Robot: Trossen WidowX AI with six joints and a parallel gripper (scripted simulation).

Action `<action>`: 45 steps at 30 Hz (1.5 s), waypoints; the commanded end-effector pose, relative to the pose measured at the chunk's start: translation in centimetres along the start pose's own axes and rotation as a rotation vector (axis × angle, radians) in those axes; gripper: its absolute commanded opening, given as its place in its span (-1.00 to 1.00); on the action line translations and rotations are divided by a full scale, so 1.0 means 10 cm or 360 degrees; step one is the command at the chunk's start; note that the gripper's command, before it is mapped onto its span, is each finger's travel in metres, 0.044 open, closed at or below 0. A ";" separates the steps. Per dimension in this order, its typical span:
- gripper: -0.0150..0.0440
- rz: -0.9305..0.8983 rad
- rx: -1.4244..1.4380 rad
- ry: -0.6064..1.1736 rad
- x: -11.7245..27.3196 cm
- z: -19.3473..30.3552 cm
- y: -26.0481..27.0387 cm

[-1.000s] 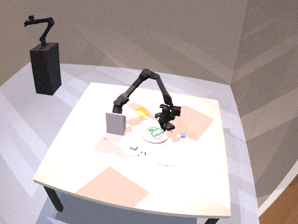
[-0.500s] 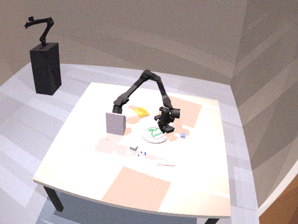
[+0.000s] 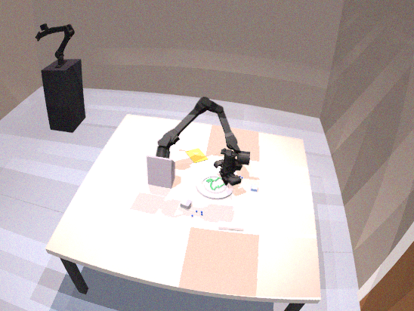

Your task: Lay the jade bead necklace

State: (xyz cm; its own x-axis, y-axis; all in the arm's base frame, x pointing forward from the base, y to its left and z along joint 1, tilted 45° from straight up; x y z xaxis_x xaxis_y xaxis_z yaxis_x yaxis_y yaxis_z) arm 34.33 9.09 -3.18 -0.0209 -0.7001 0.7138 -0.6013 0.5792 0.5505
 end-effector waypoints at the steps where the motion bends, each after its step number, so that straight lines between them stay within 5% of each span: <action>1: -0.49 0.0000 0.0001 0.0000 0.00 0.00 0.00; 45: -0.49 -0.0005 -0.0014 0.0005 0.06 0.00 -0.02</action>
State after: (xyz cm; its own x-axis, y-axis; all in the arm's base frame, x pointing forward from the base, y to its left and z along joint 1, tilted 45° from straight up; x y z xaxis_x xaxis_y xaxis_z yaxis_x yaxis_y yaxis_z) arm 34.15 8.58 -2.92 -0.0171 -0.7002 0.7137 -0.5881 0.5843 0.5591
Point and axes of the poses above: the point midway between the two fingers, 35 mm back from their tips, its own x axis back along the fingers, its own y axis across the jaws, z = x × y, the point moved 1 cm from there along x, back along the fingers, and after that the axes turned 1 degree about -x, right-handed, at the moved point
